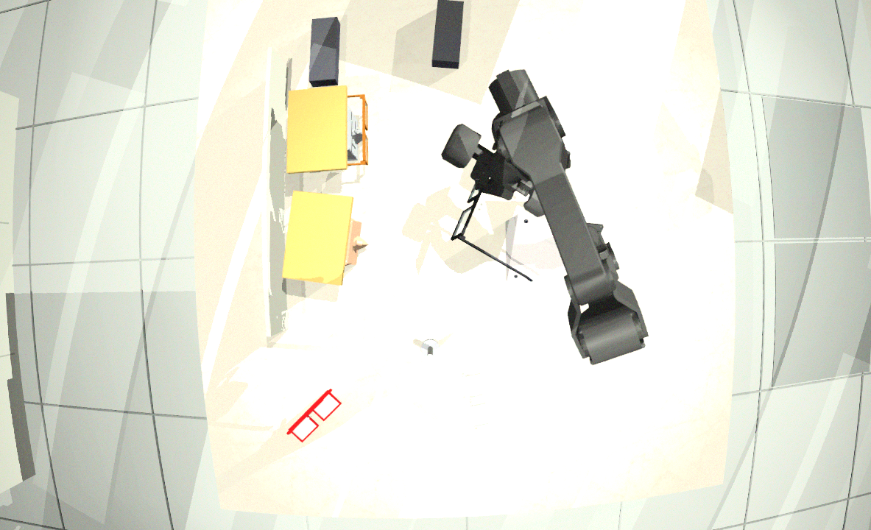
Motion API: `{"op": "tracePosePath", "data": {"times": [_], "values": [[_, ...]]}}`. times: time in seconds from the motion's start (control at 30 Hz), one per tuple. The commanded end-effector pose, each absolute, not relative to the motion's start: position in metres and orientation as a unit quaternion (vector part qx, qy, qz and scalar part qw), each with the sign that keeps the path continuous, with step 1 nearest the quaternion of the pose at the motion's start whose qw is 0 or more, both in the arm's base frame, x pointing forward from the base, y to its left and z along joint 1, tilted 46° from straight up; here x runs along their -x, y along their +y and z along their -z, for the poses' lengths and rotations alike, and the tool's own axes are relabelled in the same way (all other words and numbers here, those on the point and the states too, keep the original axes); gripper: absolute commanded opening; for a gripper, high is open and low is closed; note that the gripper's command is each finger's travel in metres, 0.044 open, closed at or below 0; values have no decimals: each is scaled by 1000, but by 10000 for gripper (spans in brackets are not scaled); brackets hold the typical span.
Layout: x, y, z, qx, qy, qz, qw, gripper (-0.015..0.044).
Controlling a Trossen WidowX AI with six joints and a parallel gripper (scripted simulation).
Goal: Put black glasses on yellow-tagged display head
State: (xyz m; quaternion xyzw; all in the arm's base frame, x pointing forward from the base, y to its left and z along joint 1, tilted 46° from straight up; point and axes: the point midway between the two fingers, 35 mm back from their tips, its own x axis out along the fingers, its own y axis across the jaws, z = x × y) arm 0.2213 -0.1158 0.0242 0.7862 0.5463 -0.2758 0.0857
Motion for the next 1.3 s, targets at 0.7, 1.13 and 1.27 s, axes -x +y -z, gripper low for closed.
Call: {"op": "tracePosePath", "data": {"times": [0.7, 1.13, 1.27], "values": [[-247, -73, -42, -585, 663, -22, 466, 0], [-258, -47, -52, -411, 654, -202, 602, 0], [-260, -39, -55, -351, 641, -257, 632, 0]]}}
